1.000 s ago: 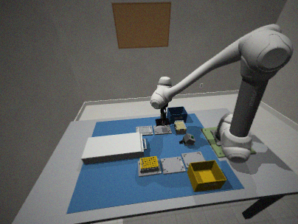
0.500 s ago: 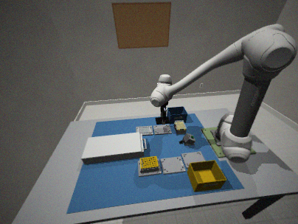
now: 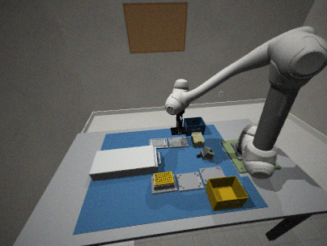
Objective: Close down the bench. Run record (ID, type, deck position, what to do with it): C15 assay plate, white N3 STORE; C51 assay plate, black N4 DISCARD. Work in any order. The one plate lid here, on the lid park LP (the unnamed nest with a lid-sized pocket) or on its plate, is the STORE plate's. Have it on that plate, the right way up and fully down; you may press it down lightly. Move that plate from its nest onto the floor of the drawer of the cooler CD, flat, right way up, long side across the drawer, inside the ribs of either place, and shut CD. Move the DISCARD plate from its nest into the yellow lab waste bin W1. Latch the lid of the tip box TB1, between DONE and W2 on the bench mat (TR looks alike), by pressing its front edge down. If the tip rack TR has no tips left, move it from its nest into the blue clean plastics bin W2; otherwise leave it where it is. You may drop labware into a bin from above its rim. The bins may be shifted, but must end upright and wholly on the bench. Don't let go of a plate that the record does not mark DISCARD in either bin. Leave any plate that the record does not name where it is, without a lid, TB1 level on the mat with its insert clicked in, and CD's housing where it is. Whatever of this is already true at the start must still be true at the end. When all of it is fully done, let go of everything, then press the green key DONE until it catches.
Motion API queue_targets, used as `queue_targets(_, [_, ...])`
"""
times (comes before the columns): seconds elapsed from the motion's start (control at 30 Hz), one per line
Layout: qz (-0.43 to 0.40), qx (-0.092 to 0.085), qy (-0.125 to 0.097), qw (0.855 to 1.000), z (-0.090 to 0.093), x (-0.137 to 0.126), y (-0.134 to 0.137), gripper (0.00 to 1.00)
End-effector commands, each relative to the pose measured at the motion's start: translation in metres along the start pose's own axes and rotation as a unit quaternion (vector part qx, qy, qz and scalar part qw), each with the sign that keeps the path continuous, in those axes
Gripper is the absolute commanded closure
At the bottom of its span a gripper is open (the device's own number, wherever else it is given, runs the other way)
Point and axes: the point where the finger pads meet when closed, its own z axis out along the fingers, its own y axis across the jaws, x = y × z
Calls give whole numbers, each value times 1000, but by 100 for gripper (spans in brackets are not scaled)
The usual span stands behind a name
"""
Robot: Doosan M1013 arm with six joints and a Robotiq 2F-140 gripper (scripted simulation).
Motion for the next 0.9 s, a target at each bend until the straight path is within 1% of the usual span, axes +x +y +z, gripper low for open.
queue_targets(0.0, [0, 0, 0, 1000, -4, 0, 0, 100])
queue_targets(0.3, [0, 0, 0, 1000, -4, 0, 0, 100])
queue_targets(0.8, [-8, 0, 0, 1000, -4, -14, -37, 100])
queue_targets(0.87, [-8, 0, 0, 1000, -4, -14, -37, 100])
